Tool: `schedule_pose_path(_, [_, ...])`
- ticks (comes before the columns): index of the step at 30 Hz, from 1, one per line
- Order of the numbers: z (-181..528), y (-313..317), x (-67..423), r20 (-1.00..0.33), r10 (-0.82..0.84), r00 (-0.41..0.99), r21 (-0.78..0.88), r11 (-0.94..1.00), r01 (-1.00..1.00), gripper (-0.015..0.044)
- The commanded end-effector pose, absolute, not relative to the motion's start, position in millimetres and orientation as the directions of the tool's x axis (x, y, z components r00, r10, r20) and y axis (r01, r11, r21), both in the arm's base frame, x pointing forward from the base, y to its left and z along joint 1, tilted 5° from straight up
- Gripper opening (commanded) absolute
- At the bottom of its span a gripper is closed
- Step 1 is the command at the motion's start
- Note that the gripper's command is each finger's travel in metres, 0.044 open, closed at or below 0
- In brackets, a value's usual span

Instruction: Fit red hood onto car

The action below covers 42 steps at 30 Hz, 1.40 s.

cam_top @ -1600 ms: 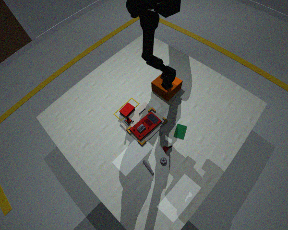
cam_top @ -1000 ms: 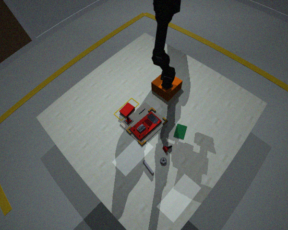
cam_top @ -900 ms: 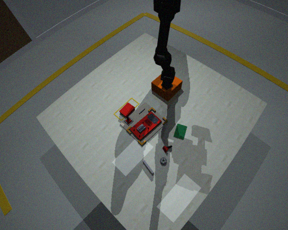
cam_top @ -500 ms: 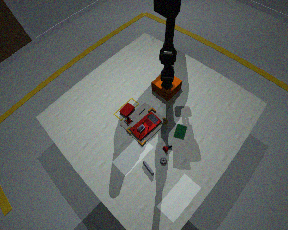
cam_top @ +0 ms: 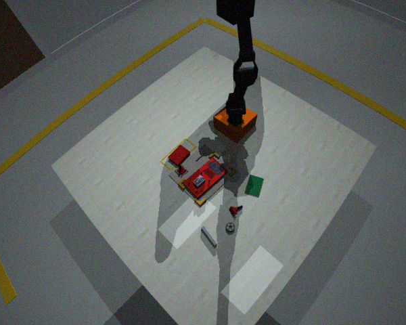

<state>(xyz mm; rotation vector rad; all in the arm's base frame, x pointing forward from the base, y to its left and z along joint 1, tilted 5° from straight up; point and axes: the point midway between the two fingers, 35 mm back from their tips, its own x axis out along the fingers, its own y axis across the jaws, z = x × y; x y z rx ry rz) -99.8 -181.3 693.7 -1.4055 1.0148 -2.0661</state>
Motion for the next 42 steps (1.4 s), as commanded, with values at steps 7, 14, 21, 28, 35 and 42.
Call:
schedule_pose_path(7, [643.3,-254.8,-86.9,0.43,-0.855,-0.29,-0.852,-0.49,0.183,0.044])
schedule_pose_path(14, [596.0,-309.3,-59.5,0.278,-0.942,-0.187,-0.882,-0.327,0.338,0.044])
schedule_pose_path(21, [560.2,-346.4,-24.8,0.17,-0.982,-0.087,-0.874,-0.191,0.448,0.044])
schedule_pose_path(28, [516.9,-373.5,25.2,0.037,-0.998,0.05,-0.861,-0.007,0.509,0.044])
schedule_pose_path(35, [472.1,-385.4,79.3,-0.096,-0.98,0.174,-0.836,0.174,0.521,0.044])
schedule_pose_path(42, [418.5,-392.1,134.9,-0.246,-0.927,0.284,-0.785,0.362,0.502,0.044])
